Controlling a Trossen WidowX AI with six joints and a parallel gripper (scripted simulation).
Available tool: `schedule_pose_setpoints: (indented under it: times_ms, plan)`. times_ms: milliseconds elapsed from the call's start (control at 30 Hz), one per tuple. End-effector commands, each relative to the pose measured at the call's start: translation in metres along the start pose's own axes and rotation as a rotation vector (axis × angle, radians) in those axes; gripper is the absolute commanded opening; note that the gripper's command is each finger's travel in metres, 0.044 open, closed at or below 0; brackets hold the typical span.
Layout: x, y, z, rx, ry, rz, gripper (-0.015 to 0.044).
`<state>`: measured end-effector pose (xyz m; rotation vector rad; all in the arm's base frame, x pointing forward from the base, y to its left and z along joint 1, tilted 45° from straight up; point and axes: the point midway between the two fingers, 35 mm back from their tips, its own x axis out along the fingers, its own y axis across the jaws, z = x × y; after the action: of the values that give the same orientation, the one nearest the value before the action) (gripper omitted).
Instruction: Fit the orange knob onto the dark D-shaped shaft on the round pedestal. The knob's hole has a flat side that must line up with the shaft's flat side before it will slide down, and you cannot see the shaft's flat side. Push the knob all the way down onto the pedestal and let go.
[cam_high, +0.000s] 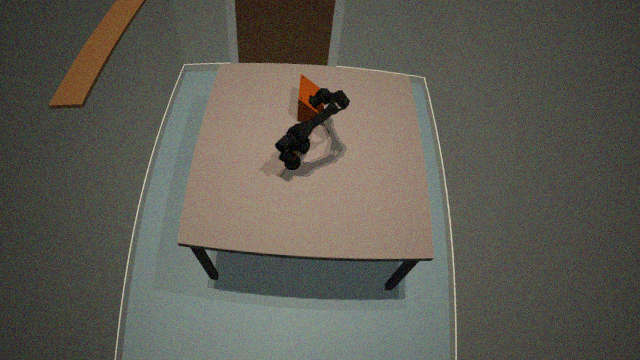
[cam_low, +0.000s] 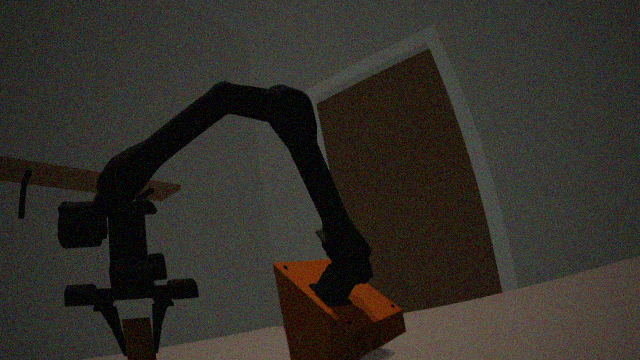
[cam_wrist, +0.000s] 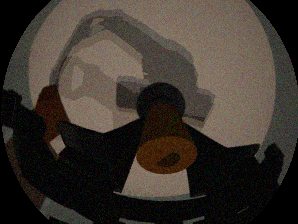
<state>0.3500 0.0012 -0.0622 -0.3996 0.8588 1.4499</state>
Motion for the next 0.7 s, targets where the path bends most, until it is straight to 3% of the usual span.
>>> schedule_pose_setpoints:
  times_ms: [0, 667]
  plan:
    - [-0.0040, 0.0022, -0.0020, 0.000, 0.001, -0.004, 0.0000]
    - [-0.0040, -0.0007, 0.0010, -0.053, 0.001, -0.004, 0.0000]
